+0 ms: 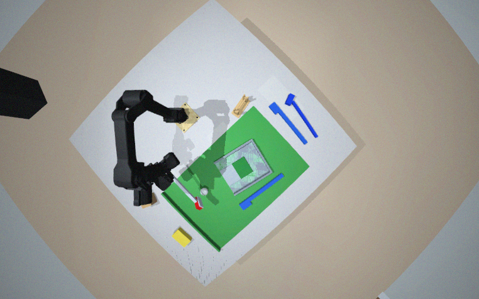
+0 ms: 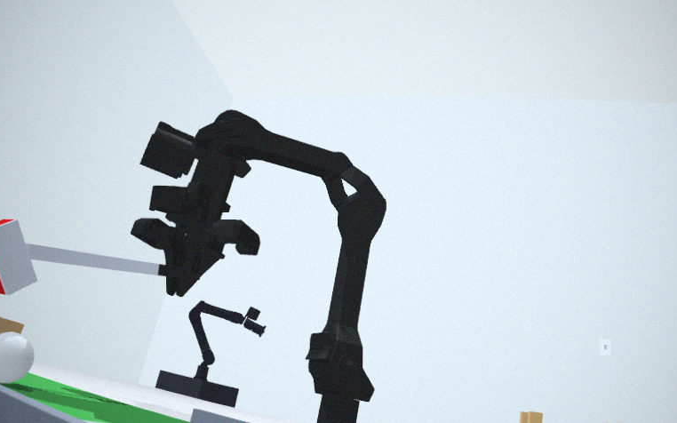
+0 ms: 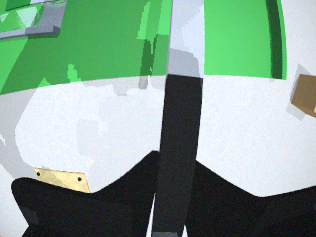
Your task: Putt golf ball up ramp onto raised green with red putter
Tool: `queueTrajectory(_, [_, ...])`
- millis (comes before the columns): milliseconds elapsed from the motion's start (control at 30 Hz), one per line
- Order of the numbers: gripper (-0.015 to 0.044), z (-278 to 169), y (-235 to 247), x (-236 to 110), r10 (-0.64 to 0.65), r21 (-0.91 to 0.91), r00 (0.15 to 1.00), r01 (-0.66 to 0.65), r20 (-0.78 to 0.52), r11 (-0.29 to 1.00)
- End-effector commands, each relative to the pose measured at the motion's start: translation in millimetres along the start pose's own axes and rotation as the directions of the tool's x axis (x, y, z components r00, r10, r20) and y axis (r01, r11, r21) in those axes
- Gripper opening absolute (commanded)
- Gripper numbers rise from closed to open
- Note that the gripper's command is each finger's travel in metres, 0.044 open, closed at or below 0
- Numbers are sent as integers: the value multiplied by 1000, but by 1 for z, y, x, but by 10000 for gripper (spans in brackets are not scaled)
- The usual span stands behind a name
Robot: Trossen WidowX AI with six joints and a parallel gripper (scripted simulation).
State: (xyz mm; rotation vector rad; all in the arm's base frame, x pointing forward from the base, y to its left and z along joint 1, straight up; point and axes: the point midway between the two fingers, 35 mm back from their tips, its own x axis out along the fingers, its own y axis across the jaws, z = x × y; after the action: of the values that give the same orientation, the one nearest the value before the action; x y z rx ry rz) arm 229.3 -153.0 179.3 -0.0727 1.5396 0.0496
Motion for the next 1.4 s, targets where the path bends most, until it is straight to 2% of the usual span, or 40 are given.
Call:
queueTrajectory(0, [0, -7, -11, -2, -7, 72, 1000, 7, -7, 997])
queueTrajectory(233, [0, -7, -11, 3, -7, 72, 1000, 7, -7, 997])
queueTrajectory(567, [0, -7, -11, 36, -7, 72, 1000, 7, -7, 997])
queueTrajectory(1367, [0, -8, -11, 68, -7, 72, 1000, 7, -7, 997])
